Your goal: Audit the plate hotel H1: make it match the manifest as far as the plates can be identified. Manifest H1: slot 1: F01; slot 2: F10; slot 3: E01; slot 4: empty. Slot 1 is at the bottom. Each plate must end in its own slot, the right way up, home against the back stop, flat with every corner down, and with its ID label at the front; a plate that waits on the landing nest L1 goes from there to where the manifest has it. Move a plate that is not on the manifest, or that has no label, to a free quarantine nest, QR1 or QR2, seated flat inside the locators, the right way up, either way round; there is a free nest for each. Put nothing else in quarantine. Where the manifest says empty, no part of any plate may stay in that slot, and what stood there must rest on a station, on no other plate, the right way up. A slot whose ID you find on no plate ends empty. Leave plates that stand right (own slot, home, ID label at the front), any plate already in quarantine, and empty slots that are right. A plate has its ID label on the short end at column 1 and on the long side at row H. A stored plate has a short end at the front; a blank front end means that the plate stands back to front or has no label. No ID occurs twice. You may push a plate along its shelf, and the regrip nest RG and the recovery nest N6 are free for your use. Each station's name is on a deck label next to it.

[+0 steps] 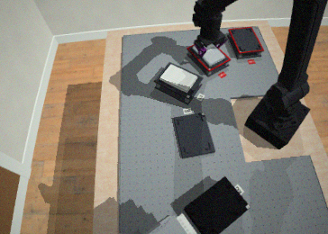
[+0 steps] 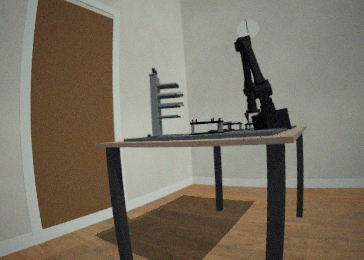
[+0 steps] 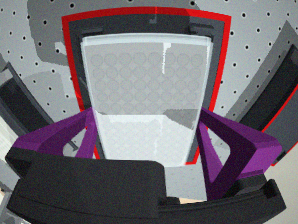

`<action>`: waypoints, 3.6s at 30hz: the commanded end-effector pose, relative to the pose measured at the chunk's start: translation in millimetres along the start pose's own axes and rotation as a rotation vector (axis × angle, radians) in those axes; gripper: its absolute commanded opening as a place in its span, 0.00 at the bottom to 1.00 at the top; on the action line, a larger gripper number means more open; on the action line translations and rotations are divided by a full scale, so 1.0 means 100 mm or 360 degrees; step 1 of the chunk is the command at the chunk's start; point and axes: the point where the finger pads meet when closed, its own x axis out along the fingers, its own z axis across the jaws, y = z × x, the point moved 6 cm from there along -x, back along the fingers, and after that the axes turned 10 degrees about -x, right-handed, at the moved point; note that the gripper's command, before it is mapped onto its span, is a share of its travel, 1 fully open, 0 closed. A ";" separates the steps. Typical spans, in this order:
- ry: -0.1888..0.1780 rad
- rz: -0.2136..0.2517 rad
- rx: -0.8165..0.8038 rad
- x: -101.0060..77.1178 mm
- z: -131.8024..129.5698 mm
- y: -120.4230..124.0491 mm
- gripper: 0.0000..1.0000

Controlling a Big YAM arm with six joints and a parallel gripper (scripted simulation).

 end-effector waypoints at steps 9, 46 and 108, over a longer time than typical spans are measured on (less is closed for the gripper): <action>0.0011 -0.0060 -0.0013 -0.09 0.01 -0.13 1.00; 0.0027 -0.0106 -0.0018 -1.03 -0.07 -0.20 1.00; 0.0002 -0.0033 -0.0011 -2.03 0.50 0.07 1.00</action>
